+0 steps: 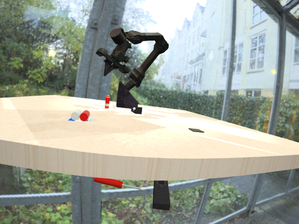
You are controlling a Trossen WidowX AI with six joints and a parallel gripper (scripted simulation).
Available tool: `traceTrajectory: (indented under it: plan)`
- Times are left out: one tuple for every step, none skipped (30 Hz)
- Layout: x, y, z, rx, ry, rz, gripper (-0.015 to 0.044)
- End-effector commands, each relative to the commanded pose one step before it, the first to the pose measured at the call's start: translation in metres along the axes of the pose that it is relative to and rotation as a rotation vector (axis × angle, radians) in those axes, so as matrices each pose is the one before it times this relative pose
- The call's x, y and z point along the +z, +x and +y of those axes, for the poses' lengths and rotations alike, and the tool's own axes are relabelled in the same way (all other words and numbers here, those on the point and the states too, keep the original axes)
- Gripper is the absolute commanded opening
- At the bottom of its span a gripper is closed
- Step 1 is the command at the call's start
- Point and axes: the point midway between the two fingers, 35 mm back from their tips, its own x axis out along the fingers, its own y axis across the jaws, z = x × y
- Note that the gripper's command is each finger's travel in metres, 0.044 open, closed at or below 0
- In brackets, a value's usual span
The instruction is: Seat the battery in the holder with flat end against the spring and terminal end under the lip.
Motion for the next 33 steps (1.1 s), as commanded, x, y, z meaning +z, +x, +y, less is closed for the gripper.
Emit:
traceTrajectory:
  plan:
    - [-0.03013, 0.01959, 0.00534, 0.19793, 0.0204, 0.01756, 0.0000]
    - [-0.00834, 0.00554, 0.00155, 0.06122, 0.0071, -0.00304, 0.0000]
    - [-0.00790, 0.00522, 0.00155, 0.06093, 0.0074, -0.00747, 0.0000]
    - [-0.00613, 0.00401, 0.00123, 0.04932, 0.0062, -0.00930, 0.0000]
    - [-0.00355, 0.00230, 0.00070, 0.02939, 0.0038, -0.00695, 0.0000]
    - [-0.00116, 0.00075, 0.00022, 0.00976, 0.0013, -0.00254, 0.0000]
    - [0.00000, 0.00000, 0.00000, 0.00000, 0.0000, 0.00000, 0.0000]
    - [0.00000, 0.00000, 0.00000, 0.00000, 0.0000, 0.00000, 0.0000]
    - [0.00000, 0.00000, 0.00000, 0.00000, 0.0000, 0.00000, 0.0000]
    - [0.00016, 0.00199, -0.00025, -0.00013, 0.0000, 0.00000, 0.0000]
    - [0.00044, 0.00596, -0.00066, -0.00034, 0.0000, -0.00003, 0.0000]
    - [0.00059, 0.00988, -0.00082, -0.00038, 0.0000, -0.00010, 0.0000]
    - [0.00047, 0.01178, -0.00055, -0.00015, 0.0000, -0.00021, 0.0000]
    - [0.00020, 0.01165, -0.00007, 0.00018, -0.0001, -0.00028, 0.0000]
    - [-0.00007, 0.01149, 0.00038, 0.00052, -0.0002, -0.00035, 0.0000]
    - [-0.00034, 0.01131, 0.00083, 0.00086, -0.0002, -0.00040, 0.0000]
    - [-0.00050, 0.00925, 0.00101, 0.00098, -0.0002, -0.00036, 0.0000]
    - [-0.00039, 0.00548, 0.00074, 0.00070, -0.0001, -0.00023, 0.0000]
    - [-0.00015, 0.00181, 0.00027, 0.00025, -0.0001, -0.00008, 0.0000]
    - [0.00000, 0.00000, 0.00000, 0.00000, 0.0000, 0.00000, 0.0000]
    - [0.00003, -0.00002, 0.00028, 0.00001, 0.0000, 0.00000, 0.0000]
    - [0.00010, -0.00005, 0.00083, 0.00002, 0.0000, 0.00001, 0.0000]
    - [0.00016, -0.00007, 0.00138, 0.00003, 0.0001, 0.00002, 0.0000]
    - [0.00018, -0.00008, 0.00166, 0.00004, 0.0001, 0.00002, 0.0000]
    - [0.00017, -0.00008, 0.00166, 0.00005, 0.0001, 0.00002, 0.0000]
    - [0.00016, -0.00007, 0.00167, 0.00005, 0.0001, 0.00002, 0.0000]
    - [0.00015, -0.00007, 0.00167, 0.00005, 0.0001, 0.00002, 0.0000]
    - [0.00014, -0.00006, 0.00167, 0.00006, 0.0001, 0.00002, 0.0000]
    - [0.00013, -0.00005, 0.00167, 0.00006, 0.0001, 0.00002, 0.0000]
    - [0.00012, -0.00005, 0.00167, 0.00007, 0.0001, 0.00001, 0.0000]
    - [0.00011, -0.00004, 0.00167, 0.00007, 0.0001, 0.00001, 0.0000]
    - [0.00010, -0.00004, 0.00167, 0.00007, 0.0001, 0.00001, 0.0000]
    - [0.00009, -0.00003, 0.00167, 0.00008, 0.0001, 0.00001, 0.0000]
